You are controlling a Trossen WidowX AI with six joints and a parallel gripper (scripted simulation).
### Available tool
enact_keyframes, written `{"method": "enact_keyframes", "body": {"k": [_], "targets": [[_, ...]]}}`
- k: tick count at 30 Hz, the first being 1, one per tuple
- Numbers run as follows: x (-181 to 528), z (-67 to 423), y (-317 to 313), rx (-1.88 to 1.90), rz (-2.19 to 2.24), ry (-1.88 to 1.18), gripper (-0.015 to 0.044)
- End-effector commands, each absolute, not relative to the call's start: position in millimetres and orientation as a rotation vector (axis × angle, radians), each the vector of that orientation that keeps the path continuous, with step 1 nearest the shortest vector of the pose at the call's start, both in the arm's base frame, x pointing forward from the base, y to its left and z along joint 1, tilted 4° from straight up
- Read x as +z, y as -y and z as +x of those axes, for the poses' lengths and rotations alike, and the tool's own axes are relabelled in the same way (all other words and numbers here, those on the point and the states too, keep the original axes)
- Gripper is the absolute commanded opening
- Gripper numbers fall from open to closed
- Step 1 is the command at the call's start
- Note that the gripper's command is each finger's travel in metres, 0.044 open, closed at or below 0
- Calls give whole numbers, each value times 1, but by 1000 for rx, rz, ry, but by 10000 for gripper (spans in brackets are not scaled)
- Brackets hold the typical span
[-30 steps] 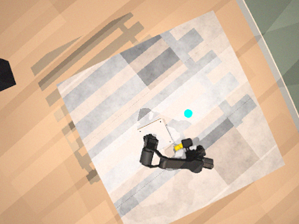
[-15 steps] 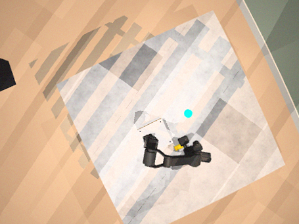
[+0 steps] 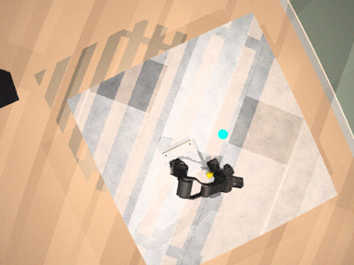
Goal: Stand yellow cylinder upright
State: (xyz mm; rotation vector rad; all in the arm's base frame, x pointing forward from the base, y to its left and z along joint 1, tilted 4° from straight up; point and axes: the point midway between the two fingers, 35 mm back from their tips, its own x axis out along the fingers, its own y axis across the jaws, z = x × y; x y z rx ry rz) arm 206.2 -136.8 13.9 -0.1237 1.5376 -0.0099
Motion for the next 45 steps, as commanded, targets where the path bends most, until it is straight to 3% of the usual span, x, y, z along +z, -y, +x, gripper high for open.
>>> {"method": "enact_keyframes", "body": {"k": [1, 45], "targets": [[13, 205, 137, -9, -129, -1541, 105], [114, 204, 130, -14, -126, -1538, 105]]}}
